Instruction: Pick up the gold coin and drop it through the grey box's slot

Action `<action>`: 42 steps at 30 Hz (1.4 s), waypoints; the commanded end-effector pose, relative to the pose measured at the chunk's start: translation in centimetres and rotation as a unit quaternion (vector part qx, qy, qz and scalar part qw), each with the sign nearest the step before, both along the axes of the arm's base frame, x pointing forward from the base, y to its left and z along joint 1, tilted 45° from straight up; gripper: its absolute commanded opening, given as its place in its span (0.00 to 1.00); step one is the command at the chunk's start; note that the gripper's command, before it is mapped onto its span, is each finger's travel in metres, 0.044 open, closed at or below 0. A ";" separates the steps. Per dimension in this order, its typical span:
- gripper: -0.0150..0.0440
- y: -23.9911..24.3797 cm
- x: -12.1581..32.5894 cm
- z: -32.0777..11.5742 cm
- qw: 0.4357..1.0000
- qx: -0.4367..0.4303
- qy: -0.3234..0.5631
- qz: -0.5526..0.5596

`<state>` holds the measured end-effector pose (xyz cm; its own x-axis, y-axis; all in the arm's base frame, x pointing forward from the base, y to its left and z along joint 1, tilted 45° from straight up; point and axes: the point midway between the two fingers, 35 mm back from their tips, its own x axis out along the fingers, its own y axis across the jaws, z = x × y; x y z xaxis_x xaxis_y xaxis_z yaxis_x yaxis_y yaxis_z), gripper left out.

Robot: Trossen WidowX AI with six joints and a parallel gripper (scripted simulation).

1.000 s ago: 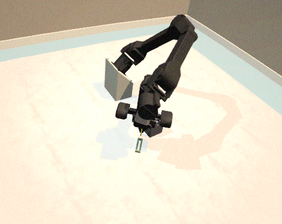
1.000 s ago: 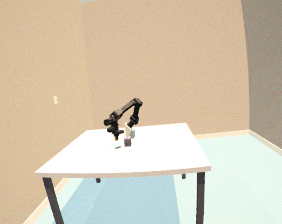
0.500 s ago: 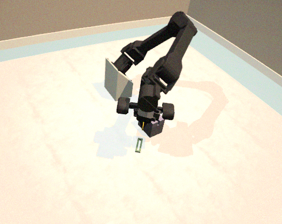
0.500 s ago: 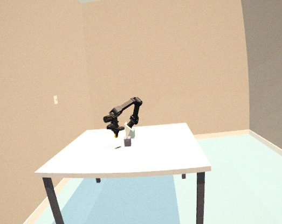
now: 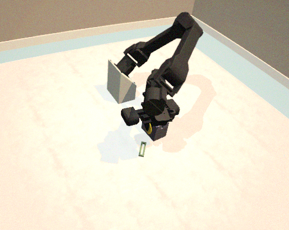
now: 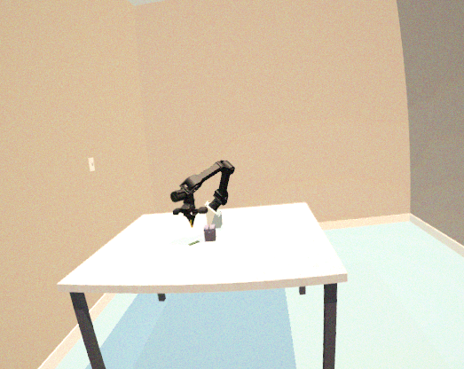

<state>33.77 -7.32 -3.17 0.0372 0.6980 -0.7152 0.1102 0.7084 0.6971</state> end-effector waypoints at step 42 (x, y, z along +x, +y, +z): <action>0.25 5.1 -5.3 5.0 0.996 -0.001 -0.058 0.063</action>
